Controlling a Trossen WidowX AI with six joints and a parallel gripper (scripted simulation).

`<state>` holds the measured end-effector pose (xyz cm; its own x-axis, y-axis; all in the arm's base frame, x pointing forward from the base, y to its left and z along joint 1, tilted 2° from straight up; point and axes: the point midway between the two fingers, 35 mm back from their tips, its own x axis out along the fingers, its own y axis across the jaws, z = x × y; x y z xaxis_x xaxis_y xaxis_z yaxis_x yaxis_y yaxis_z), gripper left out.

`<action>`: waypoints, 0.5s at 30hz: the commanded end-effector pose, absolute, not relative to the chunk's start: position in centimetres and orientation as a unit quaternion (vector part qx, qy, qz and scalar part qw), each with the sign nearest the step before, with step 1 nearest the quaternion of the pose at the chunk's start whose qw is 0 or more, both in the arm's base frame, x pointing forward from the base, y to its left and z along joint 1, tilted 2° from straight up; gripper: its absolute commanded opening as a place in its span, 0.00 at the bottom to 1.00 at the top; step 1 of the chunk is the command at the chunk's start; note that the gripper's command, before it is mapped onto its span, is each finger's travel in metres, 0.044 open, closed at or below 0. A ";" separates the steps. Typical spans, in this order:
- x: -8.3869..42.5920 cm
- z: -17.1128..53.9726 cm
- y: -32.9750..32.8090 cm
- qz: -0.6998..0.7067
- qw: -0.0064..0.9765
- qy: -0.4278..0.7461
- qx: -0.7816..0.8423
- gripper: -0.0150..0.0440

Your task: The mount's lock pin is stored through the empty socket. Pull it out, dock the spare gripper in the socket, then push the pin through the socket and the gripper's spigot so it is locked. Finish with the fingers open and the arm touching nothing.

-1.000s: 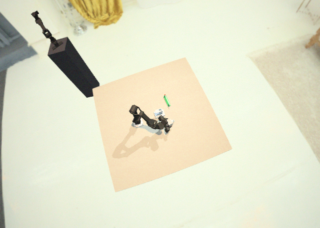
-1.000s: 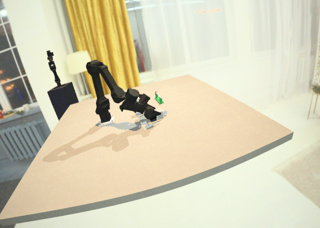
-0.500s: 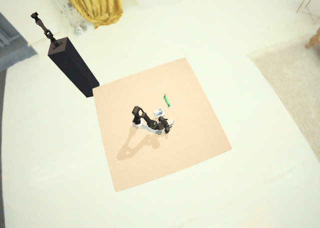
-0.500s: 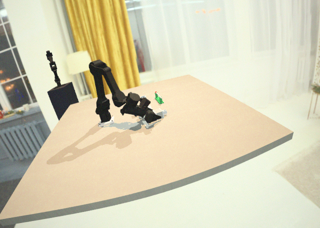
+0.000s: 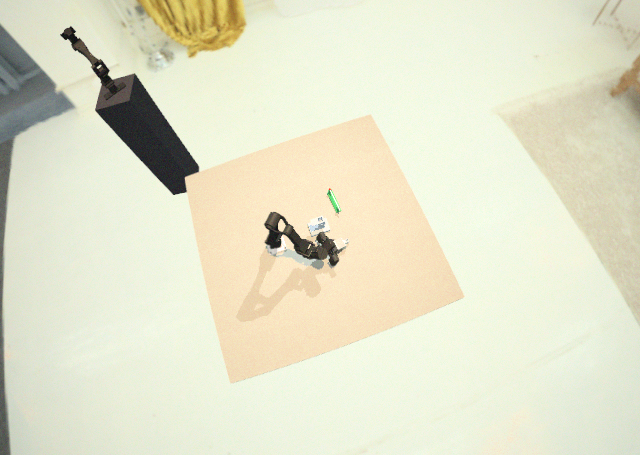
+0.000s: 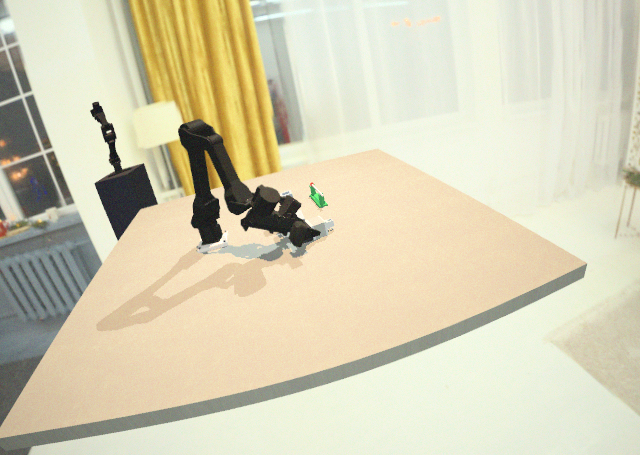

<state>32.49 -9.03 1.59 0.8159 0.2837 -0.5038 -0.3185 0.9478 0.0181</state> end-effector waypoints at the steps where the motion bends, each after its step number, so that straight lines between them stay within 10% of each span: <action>1: 32.5 1.6 -9.0 0.157 0.952 0.259 -0.033 0.60; 9: 32.9 3.2 -9.4 0.157 0.952 0.259 -0.033 0.25; 15: 33.3 5.2 -9.6 0.157 0.952 0.259 -0.033 0.25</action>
<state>32.85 -9.34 3.87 0.8063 0.2862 -0.5178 -0.3140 0.9488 0.0353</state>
